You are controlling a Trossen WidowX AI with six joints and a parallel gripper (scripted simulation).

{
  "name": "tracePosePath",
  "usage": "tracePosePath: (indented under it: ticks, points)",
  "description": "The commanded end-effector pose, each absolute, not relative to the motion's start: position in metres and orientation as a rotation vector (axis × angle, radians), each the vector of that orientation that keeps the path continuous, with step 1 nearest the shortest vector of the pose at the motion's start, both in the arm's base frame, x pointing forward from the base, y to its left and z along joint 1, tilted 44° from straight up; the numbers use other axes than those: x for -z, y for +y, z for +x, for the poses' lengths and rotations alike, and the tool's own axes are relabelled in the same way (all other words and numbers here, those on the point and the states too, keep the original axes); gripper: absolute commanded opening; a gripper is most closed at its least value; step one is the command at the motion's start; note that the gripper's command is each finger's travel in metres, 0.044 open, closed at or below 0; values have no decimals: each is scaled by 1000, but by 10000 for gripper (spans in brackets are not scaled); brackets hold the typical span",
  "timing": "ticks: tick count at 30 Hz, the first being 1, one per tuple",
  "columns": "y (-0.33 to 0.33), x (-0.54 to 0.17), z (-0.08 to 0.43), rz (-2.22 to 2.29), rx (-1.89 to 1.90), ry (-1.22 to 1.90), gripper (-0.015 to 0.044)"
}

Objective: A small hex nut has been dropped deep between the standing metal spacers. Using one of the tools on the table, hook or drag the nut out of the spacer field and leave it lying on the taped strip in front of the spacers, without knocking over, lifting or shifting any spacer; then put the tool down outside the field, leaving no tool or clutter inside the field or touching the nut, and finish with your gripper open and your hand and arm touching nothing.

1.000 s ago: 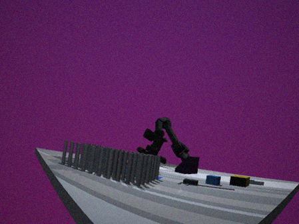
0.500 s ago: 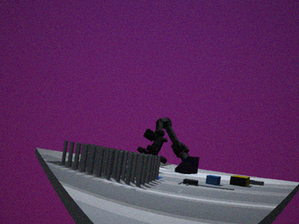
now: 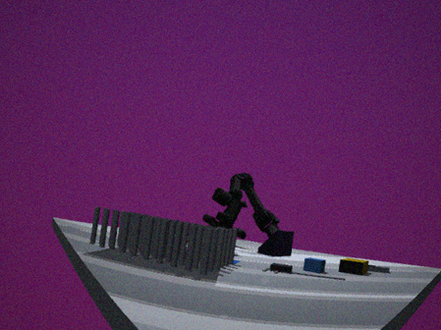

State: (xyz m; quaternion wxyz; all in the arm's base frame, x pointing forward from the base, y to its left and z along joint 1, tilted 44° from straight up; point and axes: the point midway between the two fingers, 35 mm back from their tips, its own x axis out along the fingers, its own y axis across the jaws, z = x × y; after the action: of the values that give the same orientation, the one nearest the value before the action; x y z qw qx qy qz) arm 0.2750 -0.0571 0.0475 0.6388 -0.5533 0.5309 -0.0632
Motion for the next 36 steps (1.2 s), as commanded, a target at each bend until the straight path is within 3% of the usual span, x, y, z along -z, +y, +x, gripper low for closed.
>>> tracePosePath:
  ticks: [1, 36]
  points:
    - [-54, -52, 278, -1258, 151, 1199, 0]
    - [-38, -90, 247, -1245, 131, 1209, 0]
